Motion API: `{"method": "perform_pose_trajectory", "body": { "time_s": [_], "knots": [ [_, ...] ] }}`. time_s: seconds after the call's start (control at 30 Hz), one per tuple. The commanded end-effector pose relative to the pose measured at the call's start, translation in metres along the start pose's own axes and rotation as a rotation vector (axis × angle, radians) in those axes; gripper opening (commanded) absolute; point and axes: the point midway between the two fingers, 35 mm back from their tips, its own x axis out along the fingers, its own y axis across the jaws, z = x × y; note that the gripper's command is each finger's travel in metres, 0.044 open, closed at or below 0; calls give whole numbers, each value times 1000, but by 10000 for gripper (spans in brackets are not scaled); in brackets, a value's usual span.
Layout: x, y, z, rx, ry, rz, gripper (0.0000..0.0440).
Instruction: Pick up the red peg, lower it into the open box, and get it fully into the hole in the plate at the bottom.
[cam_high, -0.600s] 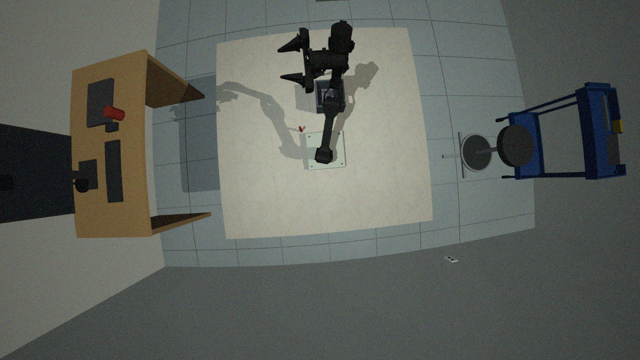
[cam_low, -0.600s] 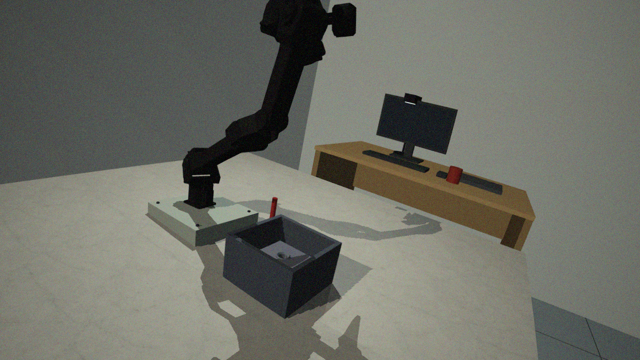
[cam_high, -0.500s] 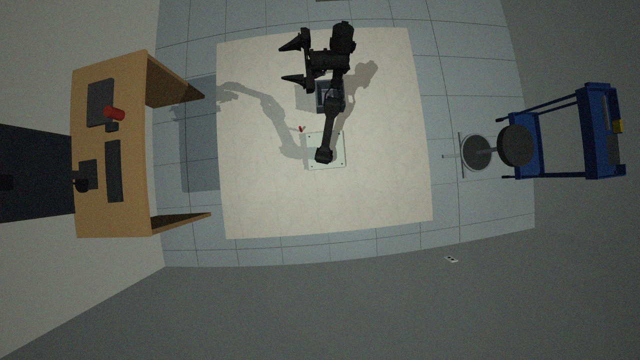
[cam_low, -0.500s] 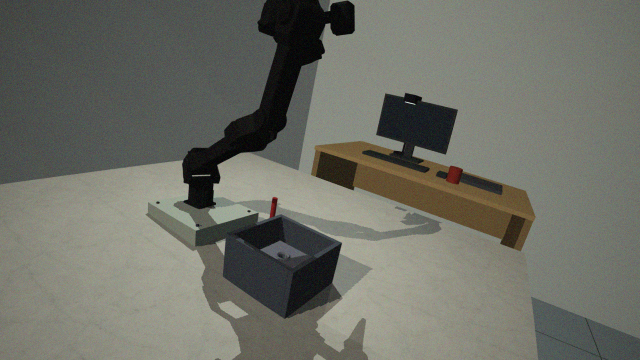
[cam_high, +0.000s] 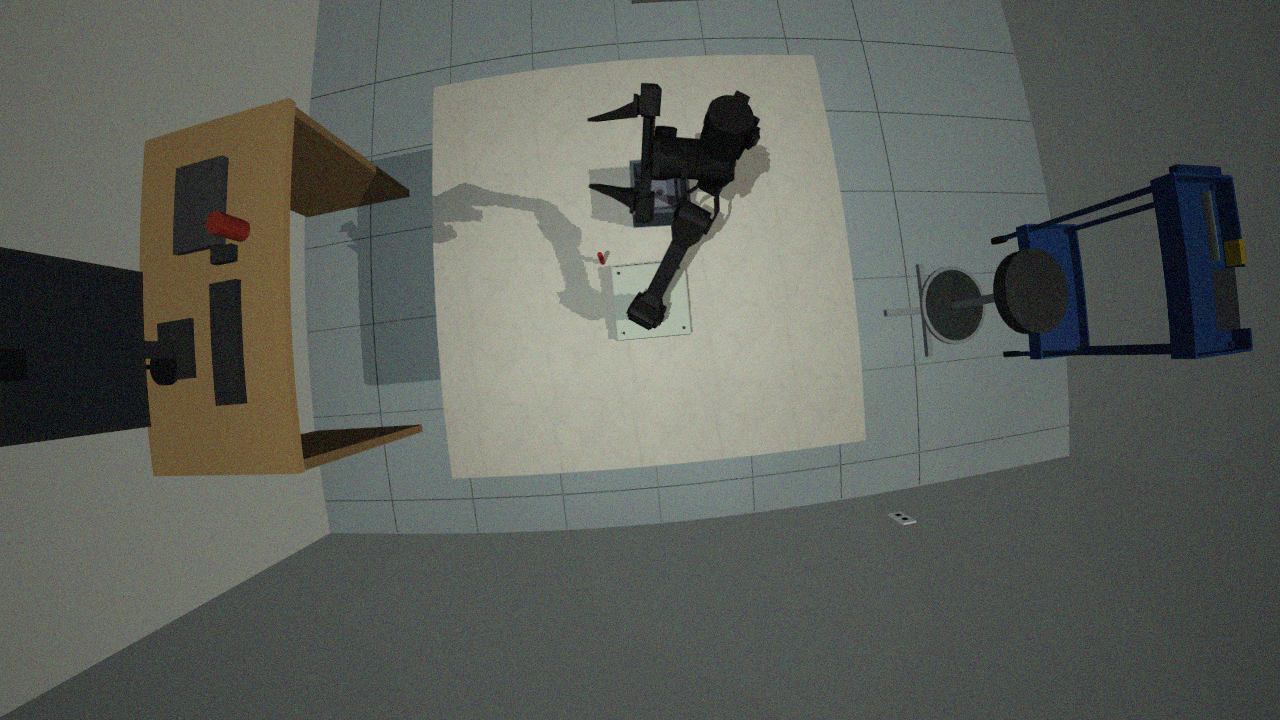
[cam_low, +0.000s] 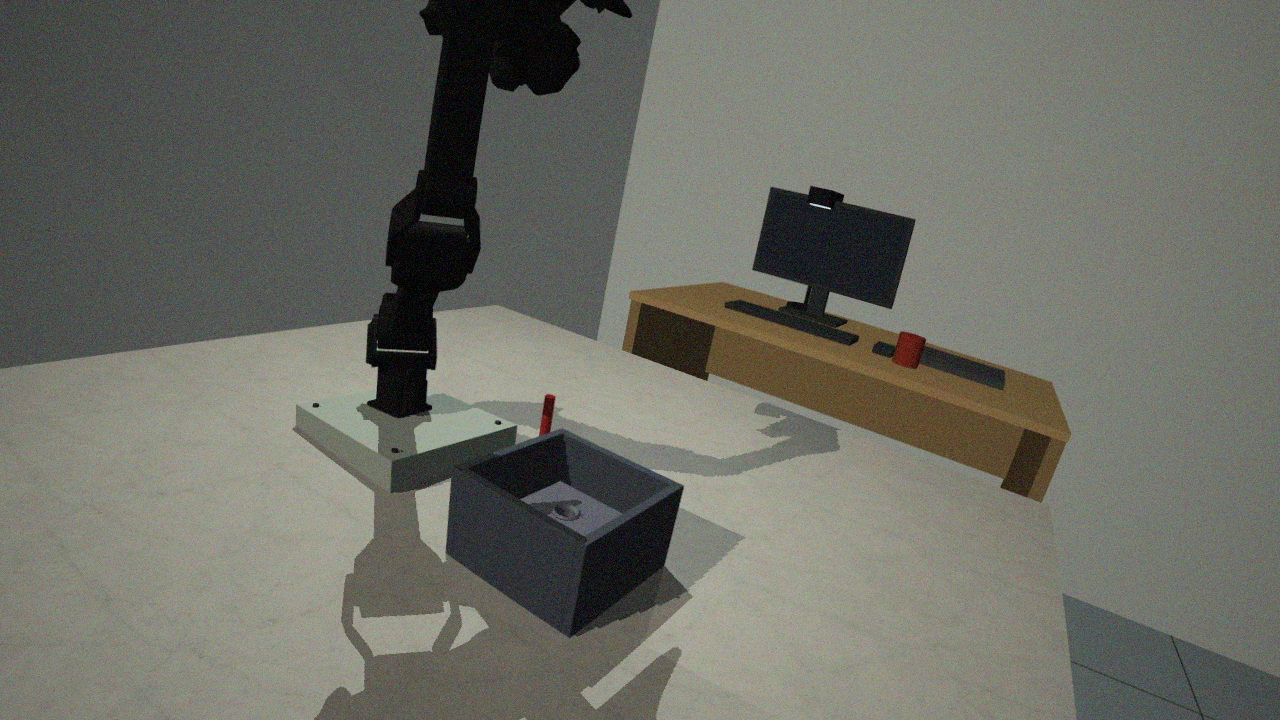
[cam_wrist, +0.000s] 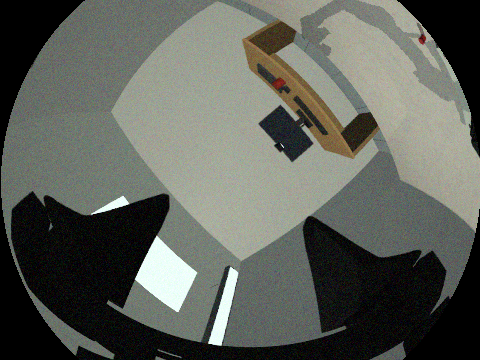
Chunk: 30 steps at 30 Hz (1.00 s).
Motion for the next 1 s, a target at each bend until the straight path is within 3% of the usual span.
{"method": "perform_pose_trajectory", "body": {
  "time_s": [0.0,0.5,0.97],
  "knots": [
    [-2,-18,-15,-131,-50,11,440],
    [17,-86,-38,-565,-322,-5,440],
    [70,-145,-8,-877,-636,-184,440]
  ]
}}
